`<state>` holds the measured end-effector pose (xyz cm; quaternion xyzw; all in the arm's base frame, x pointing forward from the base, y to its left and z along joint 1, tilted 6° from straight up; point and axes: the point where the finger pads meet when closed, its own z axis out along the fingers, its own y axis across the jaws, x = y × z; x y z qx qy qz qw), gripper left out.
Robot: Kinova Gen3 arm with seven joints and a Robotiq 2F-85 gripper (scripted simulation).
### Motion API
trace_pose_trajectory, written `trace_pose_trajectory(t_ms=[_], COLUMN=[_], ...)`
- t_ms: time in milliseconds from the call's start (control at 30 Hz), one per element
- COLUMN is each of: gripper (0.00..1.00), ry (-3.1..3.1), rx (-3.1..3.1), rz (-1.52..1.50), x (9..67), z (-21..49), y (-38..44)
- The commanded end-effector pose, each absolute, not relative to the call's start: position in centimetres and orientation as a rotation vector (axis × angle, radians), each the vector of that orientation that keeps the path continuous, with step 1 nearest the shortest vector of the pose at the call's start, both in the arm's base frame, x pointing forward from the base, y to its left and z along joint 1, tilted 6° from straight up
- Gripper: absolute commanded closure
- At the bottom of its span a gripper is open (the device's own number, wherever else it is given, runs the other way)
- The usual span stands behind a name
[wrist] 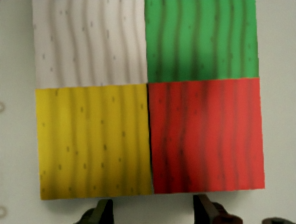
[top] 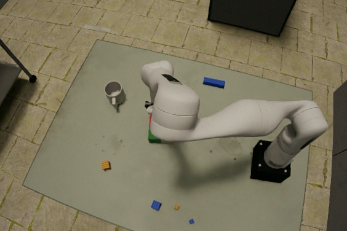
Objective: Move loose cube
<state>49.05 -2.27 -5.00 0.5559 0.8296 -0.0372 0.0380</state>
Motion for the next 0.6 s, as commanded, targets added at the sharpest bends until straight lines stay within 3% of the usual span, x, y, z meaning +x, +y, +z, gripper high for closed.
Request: trace_pose_trajectory(t_ms=[0,567], gripper=[0.44,0.44], ry=[2.544,2.544], rx=[1.704,1.704], rz=[-0.112,-0.112], x=[49.1,49.1], z=[-4.8,-2.3], y=[-2.2,-2.0])
